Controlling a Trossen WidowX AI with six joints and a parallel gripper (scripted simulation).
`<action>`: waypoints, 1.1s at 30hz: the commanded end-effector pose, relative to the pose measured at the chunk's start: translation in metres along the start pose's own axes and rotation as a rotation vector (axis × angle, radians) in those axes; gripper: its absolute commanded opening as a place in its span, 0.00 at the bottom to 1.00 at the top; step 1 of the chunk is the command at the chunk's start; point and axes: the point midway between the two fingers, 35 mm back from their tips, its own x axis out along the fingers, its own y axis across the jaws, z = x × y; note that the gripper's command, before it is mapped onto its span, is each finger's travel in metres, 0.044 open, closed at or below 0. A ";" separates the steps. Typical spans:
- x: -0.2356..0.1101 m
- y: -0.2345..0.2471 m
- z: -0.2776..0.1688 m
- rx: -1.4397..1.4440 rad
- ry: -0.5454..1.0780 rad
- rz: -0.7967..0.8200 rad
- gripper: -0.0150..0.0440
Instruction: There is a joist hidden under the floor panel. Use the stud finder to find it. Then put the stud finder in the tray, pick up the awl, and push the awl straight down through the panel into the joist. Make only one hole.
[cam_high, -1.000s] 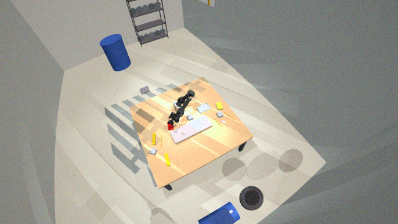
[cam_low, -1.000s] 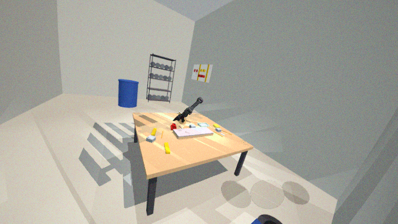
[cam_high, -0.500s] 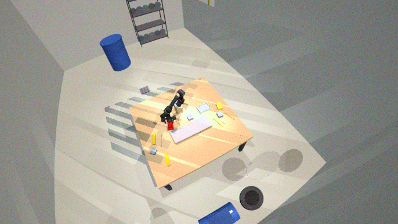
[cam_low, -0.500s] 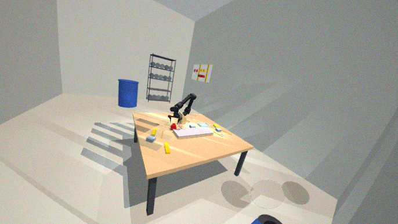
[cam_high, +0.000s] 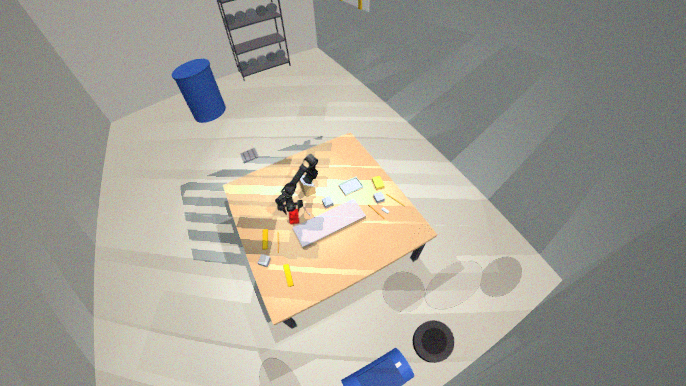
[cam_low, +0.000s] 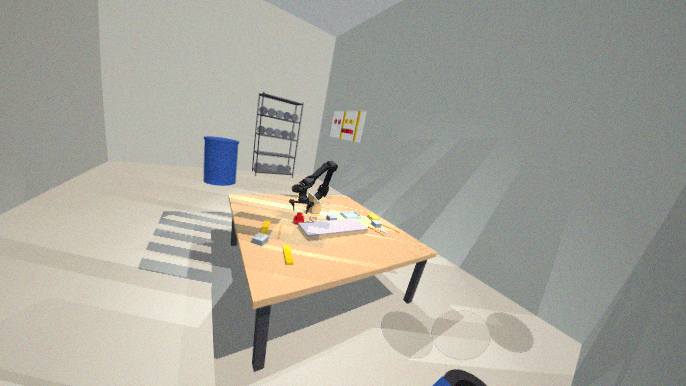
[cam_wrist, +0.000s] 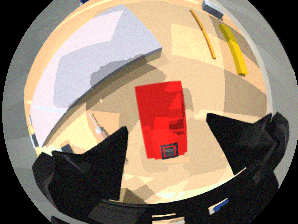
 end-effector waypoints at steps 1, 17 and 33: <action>0.006 0.001 -0.001 0.005 -0.002 0.005 1.00; 0.031 0.001 -0.009 0.005 -0.002 0.006 1.00; 0.043 0.002 -0.013 0.005 -0.001 0.007 0.82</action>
